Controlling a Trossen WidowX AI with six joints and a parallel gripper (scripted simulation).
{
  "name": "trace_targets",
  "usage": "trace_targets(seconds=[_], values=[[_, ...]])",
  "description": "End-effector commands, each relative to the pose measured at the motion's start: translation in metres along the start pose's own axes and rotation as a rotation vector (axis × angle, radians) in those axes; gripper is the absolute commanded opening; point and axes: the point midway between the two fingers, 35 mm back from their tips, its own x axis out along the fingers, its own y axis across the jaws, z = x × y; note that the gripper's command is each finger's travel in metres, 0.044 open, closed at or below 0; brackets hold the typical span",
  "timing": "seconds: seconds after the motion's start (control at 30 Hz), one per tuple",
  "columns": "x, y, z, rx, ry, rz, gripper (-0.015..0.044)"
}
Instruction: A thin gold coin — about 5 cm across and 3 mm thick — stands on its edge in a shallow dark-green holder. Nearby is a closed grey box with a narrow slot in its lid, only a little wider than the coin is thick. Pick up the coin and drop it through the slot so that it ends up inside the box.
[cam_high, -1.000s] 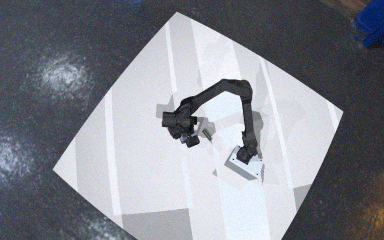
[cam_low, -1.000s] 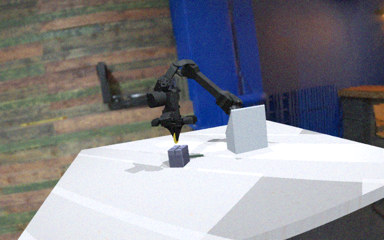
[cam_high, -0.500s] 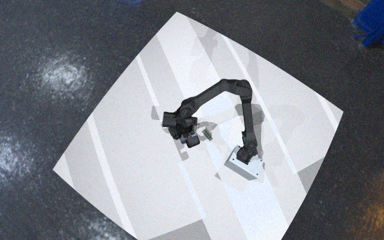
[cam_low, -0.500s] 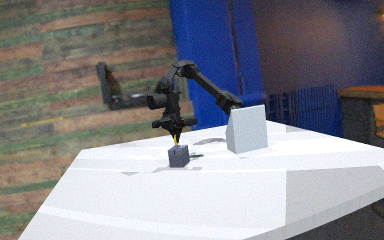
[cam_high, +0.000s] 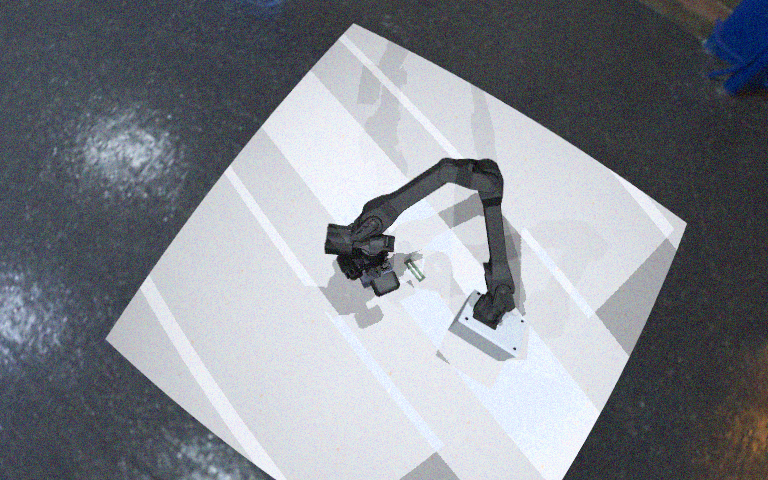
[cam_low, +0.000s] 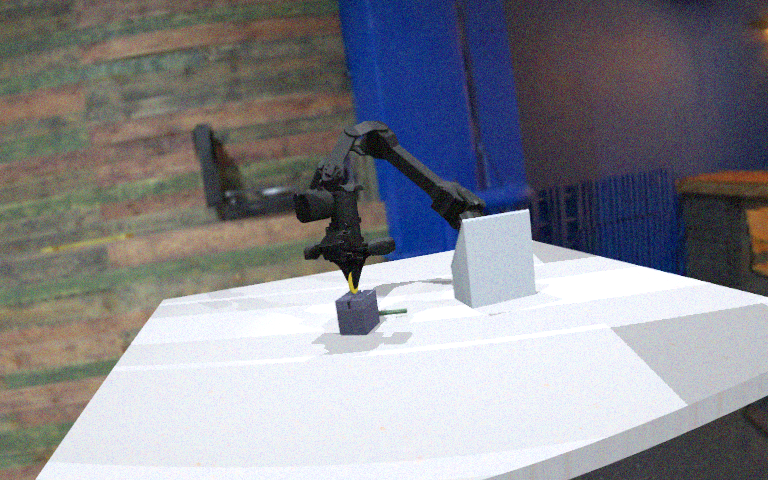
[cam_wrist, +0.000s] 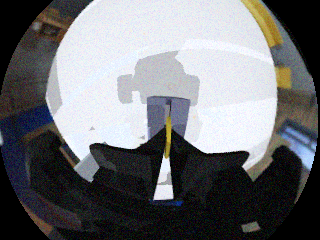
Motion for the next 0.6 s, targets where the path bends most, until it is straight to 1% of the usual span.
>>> trace_targets(seconds=[0.0, 0.07, 0.27, 0.57], values=[[0.0025, 0.0004, -0.0001, -0.008, 0.004, -0.003, 0.0000], [0.0033, 0.0004, -0.0002, -0.008, 0.004, -0.003, 0.0000], [0.0013, 0.0000, 0.0000, 0.000, 0.000, 0.000, 0.0157], [0.0013, 0.0000, 0.0000, 0.000, 0.000, 0.000, 0.0161]])
